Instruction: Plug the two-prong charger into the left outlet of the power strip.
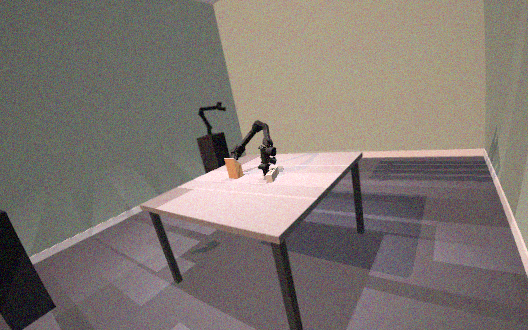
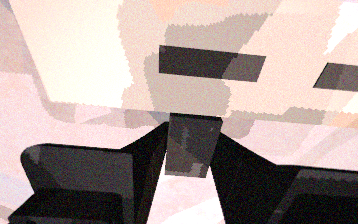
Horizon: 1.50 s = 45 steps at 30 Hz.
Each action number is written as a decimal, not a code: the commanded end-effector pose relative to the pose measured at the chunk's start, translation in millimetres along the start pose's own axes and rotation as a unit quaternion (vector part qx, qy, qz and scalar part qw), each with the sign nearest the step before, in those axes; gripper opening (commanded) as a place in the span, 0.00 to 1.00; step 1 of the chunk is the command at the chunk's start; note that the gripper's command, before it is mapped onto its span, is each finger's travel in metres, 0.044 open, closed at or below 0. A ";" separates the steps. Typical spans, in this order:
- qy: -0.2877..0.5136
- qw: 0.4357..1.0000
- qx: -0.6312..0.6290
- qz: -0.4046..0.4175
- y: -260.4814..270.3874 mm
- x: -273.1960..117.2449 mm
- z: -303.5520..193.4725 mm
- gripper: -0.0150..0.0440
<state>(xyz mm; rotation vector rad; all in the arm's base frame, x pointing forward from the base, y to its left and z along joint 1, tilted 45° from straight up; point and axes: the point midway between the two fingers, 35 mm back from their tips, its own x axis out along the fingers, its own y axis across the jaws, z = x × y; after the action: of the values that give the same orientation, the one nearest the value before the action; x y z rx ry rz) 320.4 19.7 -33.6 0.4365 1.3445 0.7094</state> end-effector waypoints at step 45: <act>-0.008 1.000 -0.009 -0.001 2.0 -2.9 18.7 0.25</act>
<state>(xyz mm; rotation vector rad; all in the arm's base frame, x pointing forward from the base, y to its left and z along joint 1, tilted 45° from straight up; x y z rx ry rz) 326.8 21.4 -32.2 0.4451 1.3635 0.7039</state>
